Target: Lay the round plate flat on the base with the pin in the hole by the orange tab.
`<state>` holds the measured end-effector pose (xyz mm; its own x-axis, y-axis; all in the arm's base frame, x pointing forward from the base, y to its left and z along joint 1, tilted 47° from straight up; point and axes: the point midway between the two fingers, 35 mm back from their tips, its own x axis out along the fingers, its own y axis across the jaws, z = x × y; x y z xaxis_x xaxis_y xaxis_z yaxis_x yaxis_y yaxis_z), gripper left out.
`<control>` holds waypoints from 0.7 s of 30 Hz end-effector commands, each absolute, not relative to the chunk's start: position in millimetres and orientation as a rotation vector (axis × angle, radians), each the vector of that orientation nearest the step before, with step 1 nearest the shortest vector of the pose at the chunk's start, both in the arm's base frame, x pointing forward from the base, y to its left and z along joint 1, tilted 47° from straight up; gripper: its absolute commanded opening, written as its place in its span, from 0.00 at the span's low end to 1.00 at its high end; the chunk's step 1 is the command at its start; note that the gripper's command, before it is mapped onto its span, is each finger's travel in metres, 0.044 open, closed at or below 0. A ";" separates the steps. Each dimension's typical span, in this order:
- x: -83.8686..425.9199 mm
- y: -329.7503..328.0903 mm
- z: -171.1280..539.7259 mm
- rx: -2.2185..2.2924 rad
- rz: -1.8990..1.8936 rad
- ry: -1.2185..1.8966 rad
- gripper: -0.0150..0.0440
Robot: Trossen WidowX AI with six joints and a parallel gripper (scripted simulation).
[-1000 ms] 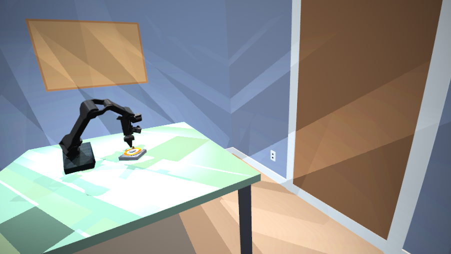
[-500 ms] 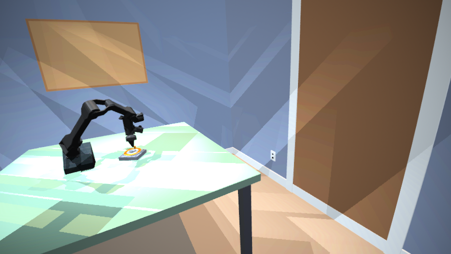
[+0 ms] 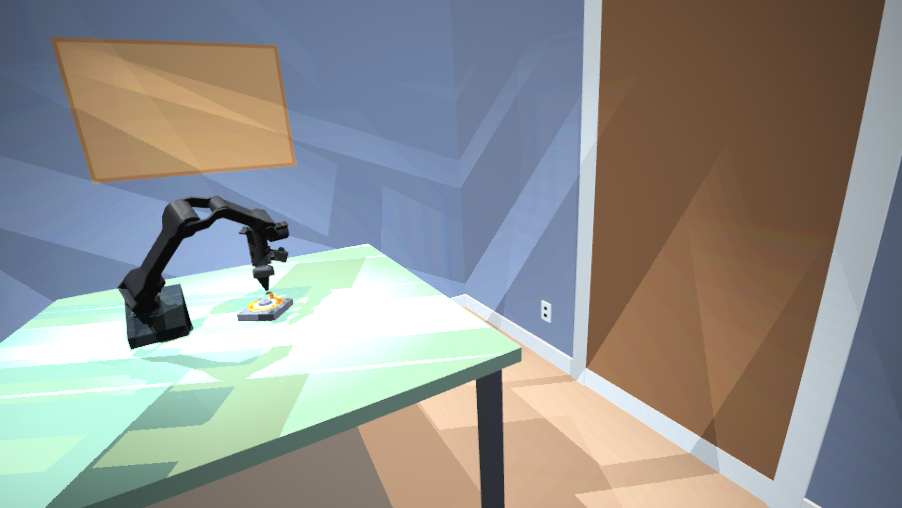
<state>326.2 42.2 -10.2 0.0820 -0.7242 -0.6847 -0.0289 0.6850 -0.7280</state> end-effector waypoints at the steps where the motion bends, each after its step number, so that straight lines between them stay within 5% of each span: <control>1: 324.4 60.0 6.2 -0.669 -0.576 1.402 0.25; 21: 324.6 58.1 3.4 -0.678 -0.573 1.399 0.25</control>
